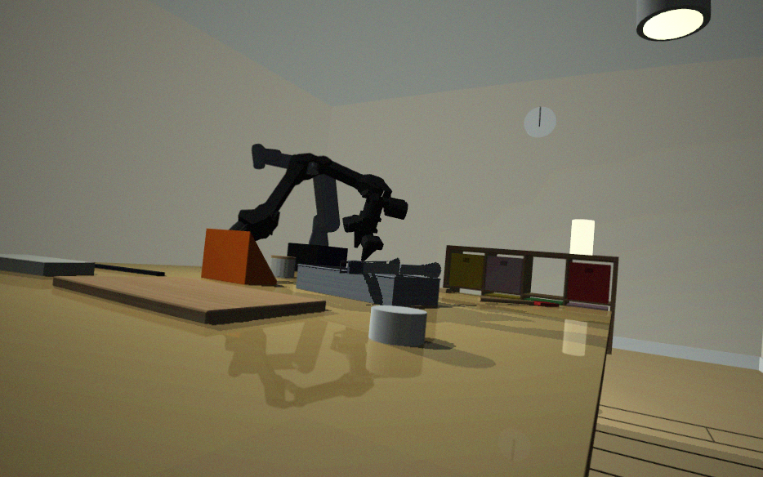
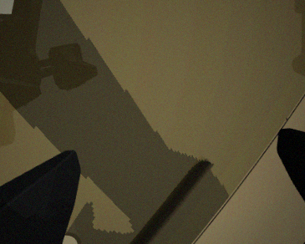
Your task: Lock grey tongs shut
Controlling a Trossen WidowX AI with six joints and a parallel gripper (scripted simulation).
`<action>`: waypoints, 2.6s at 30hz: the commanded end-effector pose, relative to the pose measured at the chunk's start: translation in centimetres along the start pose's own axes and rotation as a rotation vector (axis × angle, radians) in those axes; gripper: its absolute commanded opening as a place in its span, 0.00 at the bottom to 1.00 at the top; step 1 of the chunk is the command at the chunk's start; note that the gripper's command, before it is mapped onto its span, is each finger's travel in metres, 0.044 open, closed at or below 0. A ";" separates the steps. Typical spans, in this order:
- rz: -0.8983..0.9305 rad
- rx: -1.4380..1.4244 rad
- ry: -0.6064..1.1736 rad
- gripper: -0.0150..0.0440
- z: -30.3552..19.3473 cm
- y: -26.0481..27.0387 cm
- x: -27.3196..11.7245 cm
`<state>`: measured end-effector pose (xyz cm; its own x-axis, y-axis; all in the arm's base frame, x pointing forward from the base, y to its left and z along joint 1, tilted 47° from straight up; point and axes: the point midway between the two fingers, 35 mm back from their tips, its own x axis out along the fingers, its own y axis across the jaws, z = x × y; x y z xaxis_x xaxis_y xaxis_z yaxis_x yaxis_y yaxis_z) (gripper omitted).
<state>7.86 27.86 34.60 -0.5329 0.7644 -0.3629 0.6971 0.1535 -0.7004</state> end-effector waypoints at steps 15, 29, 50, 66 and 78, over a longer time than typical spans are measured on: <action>0.274 -0.196 0.030 1.00 -2.7 13.7 -6.0; 0.504 -0.384 -0.084 1.00 4.6 31.6 -20.1; 0.520 -0.453 -0.151 1.00 12.2 36.7 -25.1; 0.520 -0.452 -0.152 1.00 12.2 37.6 -24.1; 0.521 -0.453 -0.152 1.00 12.1 38.7 -22.5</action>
<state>41.26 8.59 8.66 -0.1072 0.7143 -0.6915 0.9940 0.0631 -0.0890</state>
